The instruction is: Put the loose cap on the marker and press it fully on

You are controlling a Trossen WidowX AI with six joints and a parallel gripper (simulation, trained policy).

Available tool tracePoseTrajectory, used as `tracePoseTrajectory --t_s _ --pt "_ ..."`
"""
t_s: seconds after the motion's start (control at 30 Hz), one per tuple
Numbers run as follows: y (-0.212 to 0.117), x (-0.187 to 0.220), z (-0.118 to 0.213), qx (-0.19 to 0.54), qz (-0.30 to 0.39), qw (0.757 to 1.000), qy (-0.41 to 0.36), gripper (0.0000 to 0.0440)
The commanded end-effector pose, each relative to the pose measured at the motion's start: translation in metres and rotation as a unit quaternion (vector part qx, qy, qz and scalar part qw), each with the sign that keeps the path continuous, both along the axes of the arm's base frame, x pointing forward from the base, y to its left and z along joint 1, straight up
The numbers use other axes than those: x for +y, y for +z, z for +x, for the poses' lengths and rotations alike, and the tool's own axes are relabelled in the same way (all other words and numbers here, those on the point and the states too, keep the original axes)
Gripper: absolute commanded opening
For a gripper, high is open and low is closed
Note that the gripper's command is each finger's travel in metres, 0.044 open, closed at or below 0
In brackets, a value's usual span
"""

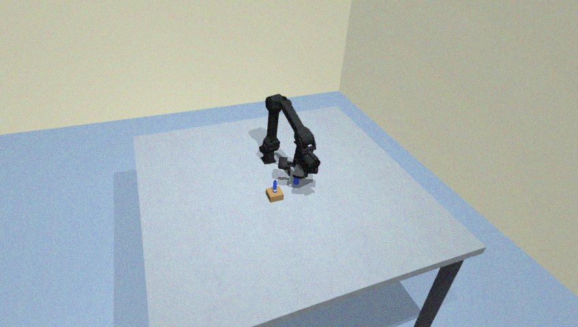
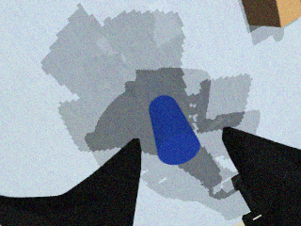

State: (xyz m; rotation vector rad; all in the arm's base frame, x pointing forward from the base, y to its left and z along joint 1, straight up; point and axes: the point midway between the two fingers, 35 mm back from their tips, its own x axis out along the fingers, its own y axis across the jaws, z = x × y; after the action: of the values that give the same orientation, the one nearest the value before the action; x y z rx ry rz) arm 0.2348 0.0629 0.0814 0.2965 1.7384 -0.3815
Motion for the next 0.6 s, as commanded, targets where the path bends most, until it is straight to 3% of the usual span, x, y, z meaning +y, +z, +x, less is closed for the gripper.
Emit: tracePoseTrajectory --t_s 0.0,0.33,0.57 --pt "-0.009 0.001 -0.004 0.008 0.0 1.0 0.01 0.0275" --pt "-0.022 0.001 -0.007 0.003 -0.006 0.999 0.033 0.0229" --pt "-0.014 0.0 -0.005 -0.015 -0.009 0.999 0.037 0.007"
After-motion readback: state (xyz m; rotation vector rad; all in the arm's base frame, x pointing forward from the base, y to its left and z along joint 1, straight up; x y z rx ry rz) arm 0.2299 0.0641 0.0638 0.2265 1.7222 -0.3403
